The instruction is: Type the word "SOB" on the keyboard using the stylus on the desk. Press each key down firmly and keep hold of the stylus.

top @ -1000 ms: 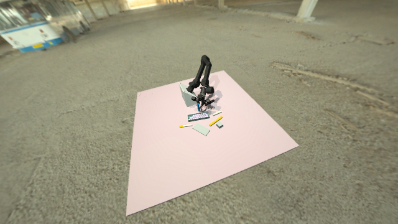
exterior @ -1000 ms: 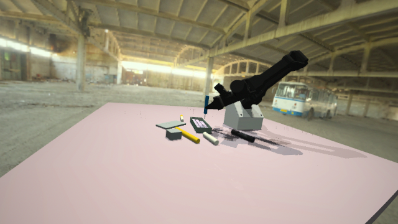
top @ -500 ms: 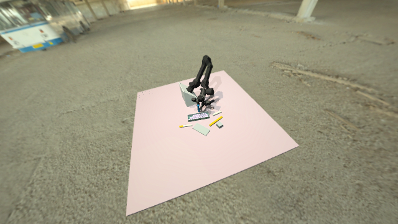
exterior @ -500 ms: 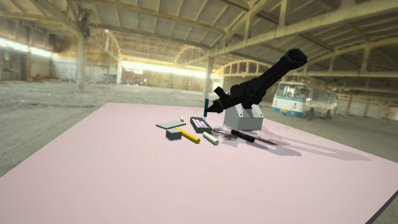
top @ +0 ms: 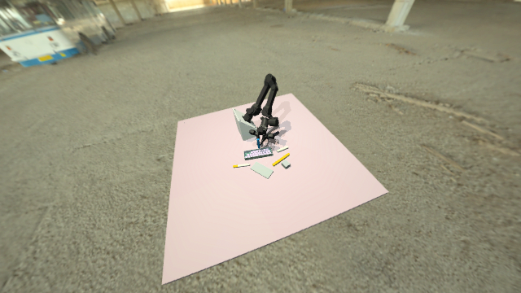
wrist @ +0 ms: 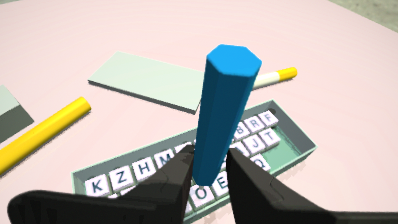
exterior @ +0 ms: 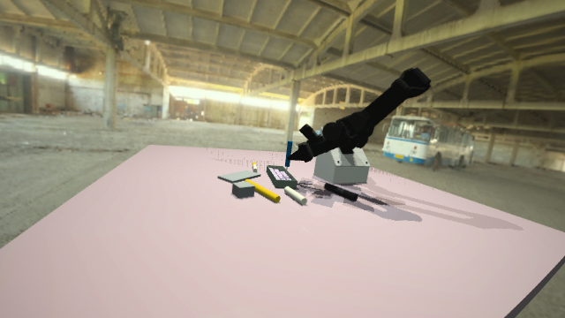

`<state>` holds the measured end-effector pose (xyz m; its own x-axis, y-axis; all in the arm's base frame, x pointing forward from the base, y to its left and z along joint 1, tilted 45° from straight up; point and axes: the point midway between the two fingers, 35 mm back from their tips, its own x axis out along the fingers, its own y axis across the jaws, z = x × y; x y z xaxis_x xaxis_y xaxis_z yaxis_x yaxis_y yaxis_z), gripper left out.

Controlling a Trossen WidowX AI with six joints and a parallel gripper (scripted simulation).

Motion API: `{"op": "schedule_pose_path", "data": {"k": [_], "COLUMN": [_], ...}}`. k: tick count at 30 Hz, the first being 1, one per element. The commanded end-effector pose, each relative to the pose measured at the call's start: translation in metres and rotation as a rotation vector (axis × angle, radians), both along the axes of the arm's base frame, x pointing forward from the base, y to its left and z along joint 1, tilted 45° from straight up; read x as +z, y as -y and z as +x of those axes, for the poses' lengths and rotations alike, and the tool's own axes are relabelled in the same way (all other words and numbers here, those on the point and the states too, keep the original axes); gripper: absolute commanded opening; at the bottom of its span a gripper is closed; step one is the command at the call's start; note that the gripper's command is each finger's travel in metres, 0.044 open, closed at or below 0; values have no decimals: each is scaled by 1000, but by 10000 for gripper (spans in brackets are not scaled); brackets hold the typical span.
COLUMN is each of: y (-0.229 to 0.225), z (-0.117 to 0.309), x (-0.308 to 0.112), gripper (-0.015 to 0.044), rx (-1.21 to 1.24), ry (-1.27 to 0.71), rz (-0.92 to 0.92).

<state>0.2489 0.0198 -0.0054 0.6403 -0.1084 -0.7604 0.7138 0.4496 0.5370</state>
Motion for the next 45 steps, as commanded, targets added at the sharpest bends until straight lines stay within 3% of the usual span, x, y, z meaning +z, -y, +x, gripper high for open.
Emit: {"op": "schedule_pose_path", "data": {"k": [1,45], "y": [-1,2], "z": [-1,0], "x": [-3,0], "gripper": [81,81], "rx": [-6,-6], "ry": [-6,-7], "rz": [-4,-3]}}
